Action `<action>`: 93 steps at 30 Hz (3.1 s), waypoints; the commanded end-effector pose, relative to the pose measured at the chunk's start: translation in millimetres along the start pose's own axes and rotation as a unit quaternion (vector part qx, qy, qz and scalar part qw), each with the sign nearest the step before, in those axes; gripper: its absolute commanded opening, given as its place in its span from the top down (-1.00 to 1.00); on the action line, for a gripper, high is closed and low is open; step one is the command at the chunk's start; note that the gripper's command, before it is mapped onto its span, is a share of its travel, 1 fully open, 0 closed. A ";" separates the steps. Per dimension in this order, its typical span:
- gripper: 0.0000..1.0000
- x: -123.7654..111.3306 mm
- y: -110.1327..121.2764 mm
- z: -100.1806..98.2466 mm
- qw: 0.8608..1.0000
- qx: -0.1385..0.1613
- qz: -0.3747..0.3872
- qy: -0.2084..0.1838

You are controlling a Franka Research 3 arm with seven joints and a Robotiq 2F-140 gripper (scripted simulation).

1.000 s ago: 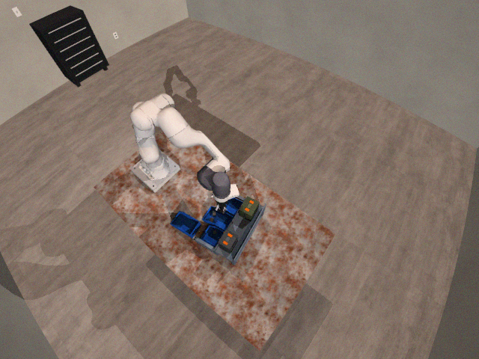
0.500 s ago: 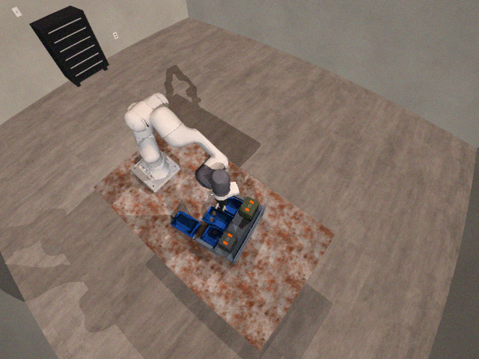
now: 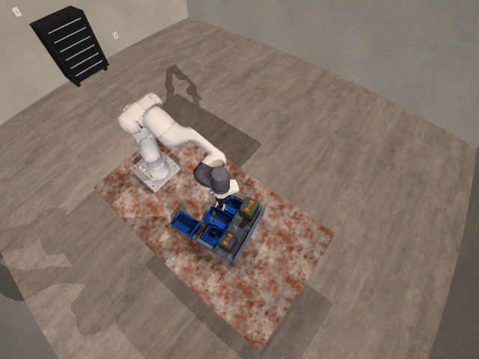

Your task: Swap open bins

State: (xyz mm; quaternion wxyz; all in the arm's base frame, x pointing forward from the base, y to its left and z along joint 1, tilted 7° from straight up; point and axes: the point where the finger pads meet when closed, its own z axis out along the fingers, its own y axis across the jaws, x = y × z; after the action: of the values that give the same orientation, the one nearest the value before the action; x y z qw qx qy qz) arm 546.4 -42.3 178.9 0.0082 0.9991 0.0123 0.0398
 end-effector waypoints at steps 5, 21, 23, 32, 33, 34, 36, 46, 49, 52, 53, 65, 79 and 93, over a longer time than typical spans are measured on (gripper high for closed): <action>0.88 -3.1 0.2 -8.1 1.000 -0.004 0.013 -0.004; 0.88 -3.7 0.1 -20.6 1.000 -0.004 0.013 -0.004; 0.88 -3.8 0.1 -21.4 1.000 -0.004 0.013 -0.004; 0.88 -3.8 0.1 -22.7 1.000 -0.004 0.013 -0.004; 0.88 -3.8 0.1 -22.7 1.000 -0.004 0.013 -0.004; 0.88 -3.8 0.1 -22.7 1.000 -0.004 0.013 -0.004; 0.88 -3.8 0.1 -22.7 1.000 -0.004 0.013 -0.004; 1.00 -3.8 0.1 -22.7 1.000 -0.004 0.013 -0.004; 1.00 -3.8 0.1 -22.7 1.000 -0.004 0.013 -0.004; 1.00 -3.8 0.1 -22.7 1.000 -0.004 0.013 -0.004; 1.00 -3.8 0.1 -22.7 1.000 -0.004 0.013 -0.004; 1.00 -49.0 24.8 -9.5 0.980 0.004 0.200 -0.003; 1.00 -127.0 45.1 13.0 0.911 0.053 0.407 -0.034; 1.00 -127.0 45.1 13.0 0.821 0.042 0.569 -0.013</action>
State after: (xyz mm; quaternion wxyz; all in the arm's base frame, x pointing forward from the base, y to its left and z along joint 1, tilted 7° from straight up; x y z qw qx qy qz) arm 417.2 -91.4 155.3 -0.0693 0.8911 -0.4484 0.0041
